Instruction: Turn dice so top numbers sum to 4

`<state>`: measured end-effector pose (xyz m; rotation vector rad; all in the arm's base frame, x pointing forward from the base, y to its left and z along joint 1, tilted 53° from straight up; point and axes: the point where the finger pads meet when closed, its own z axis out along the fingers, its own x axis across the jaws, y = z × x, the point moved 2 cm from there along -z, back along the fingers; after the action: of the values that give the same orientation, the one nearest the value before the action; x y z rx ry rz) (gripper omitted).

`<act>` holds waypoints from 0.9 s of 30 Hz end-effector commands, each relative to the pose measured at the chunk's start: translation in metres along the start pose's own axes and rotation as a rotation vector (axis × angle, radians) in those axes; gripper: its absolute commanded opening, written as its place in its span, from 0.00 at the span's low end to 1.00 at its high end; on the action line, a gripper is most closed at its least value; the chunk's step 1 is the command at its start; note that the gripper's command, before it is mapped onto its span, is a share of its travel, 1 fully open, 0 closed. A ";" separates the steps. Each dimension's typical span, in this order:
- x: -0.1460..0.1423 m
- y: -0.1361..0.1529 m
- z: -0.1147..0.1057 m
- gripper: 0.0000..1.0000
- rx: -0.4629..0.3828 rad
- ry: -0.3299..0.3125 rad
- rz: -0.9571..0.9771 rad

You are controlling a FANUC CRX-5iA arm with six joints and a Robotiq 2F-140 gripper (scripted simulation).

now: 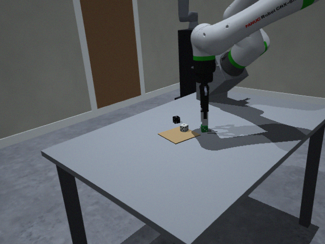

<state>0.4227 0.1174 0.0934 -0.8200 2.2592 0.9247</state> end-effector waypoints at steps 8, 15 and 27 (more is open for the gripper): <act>0.000 0.000 0.000 0.28 0.000 0.000 0.000; 0.000 0.000 0.000 0.28 0.000 0.000 0.000; 0.000 0.000 0.007 0.28 0.000 0.000 0.000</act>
<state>0.4240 0.1213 0.0903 -0.8201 2.2592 0.9248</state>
